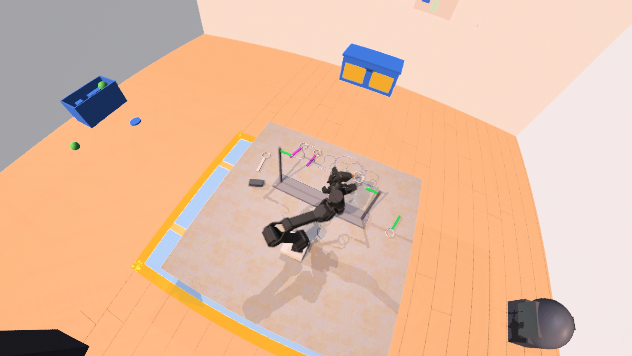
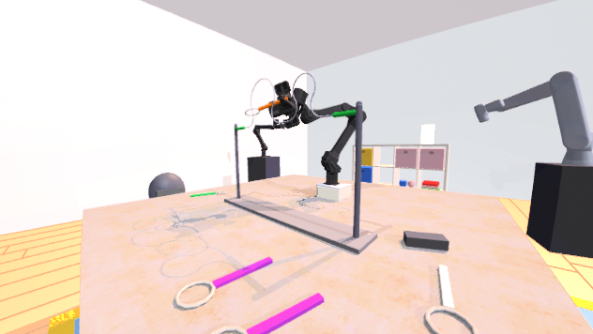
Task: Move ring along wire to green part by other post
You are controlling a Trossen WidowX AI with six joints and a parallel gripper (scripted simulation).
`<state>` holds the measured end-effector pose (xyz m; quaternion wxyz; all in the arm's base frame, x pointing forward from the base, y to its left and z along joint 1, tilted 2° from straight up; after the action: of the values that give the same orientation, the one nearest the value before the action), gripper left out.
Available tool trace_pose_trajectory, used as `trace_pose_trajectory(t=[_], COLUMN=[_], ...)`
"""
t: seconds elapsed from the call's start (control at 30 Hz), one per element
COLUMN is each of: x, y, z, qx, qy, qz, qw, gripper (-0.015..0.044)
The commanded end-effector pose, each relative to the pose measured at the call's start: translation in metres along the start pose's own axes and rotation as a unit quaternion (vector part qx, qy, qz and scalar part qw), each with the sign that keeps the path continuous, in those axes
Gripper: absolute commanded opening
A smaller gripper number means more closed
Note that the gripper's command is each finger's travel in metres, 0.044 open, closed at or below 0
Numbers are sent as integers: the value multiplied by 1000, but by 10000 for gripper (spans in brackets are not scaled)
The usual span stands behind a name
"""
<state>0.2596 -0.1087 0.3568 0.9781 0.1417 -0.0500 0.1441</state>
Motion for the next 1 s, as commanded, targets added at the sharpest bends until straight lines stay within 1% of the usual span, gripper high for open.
trace_pose_trajectory(t=[0.0,0.97], x=[0,-1], y=[1,0], z=[8,10], qx=[1,-70], qy=[-3,45], qz=[2,1], qw=[1000,997], gripper=[-150,-150])
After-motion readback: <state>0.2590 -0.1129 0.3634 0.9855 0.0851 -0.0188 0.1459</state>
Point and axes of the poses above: the point midway between the two fingers, 35 mm back from their tips, its own x axis out along the fingers, its own z axis across the jaws, y = z × x, the point moved 1 cm from there along -x, back along the fingers, and after that the axes turned 2 degrees about -x, right-handed, at the moved point
